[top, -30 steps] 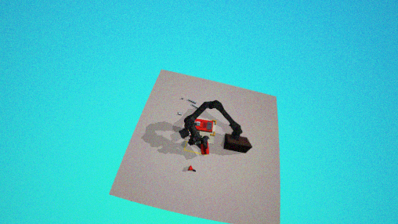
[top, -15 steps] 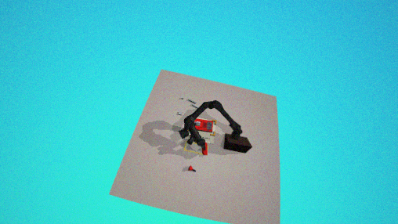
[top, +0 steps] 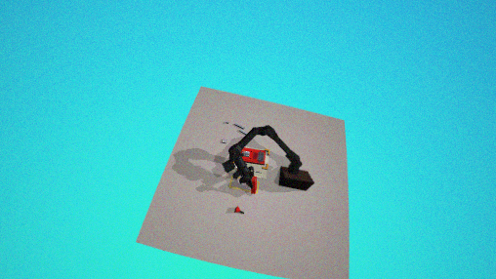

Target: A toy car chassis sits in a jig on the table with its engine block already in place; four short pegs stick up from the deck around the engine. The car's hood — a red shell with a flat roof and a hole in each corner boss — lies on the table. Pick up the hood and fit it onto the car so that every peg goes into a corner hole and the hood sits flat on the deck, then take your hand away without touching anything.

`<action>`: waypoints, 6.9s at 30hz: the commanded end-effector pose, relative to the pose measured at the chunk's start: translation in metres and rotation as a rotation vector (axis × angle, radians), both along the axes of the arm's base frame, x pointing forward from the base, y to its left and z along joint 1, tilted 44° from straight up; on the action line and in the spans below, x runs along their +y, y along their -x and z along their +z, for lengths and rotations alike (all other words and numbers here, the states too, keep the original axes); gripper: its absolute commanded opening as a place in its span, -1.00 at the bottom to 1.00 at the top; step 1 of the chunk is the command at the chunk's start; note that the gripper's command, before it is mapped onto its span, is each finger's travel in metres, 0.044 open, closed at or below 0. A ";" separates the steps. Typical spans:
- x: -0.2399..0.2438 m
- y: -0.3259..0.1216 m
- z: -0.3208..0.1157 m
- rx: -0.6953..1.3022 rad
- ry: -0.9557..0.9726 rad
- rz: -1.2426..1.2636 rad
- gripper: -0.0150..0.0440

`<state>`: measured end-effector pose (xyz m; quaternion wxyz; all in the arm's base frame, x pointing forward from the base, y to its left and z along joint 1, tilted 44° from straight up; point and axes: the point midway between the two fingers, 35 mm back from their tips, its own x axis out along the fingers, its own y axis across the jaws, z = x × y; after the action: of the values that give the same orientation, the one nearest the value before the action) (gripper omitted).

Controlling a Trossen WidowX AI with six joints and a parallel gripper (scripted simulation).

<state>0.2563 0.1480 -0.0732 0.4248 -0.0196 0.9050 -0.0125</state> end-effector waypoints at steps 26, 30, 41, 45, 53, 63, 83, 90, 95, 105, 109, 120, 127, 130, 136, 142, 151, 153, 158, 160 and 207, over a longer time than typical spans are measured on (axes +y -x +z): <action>-0.010 -0.005 -0.007 -0.010 0.164 -0.197 0.67; -0.010 -0.005 -0.007 -0.010 0.164 -0.197 1.00; 0.006 -0.017 0.023 -0.025 0.368 -0.440 1.00; 0.016 -0.023 0.044 -0.035 0.500 -0.597 1.00; 0.019 -0.024 0.051 -0.038 0.547 -0.653 1.00; 0.019 -0.024 0.051 -0.038 0.547 -0.653 1.00; 0.019 -0.024 0.051 -0.038 0.547 -0.653 1.00; 0.019 -0.024 0.051 -0.038 0.547 -0.653 1.00; 0.019 -0.024 0.051 -0.038 0.547 -0.653 1.00; 0.019 -0.024 0.051 -0.038 0.547 -0.653 1.00; 0.019 -0.024 0.051 -0.038 0.547 -0.653 1.00; 0.019 -0.024 0.051 -0.038 0.547 -0.653 1.00; 0.019 -0.024 0.051 -0.038 0.547 -0.653 1.00; 0.019 -0.024 0.051 -0.038 0.547 -0.653 1.00; 0.019 -0.024 0.051 -0.038 0.547 -0.653 1.00; 0.019 -0.024 0.051 -0.038 0.547 -0.653 1.00; 0.019 -0.024 0.051 -0.038 0.547 -0.653 1.00; 0.019 -0.024 0.051 -0.038 0.547 -0.653 1.00; 0.019 -0.024 0.051 -0.038 0.547 -0.653 1.00; 0.019 -0.024 0.051 -0.038 0.547 -0.653 1.00; 0.019 -0.024 0.051 -0.038 0.547 -0.653 1.00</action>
<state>0.2807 0.1666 -0.0224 0.3957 0.1543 0.8194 -0.3849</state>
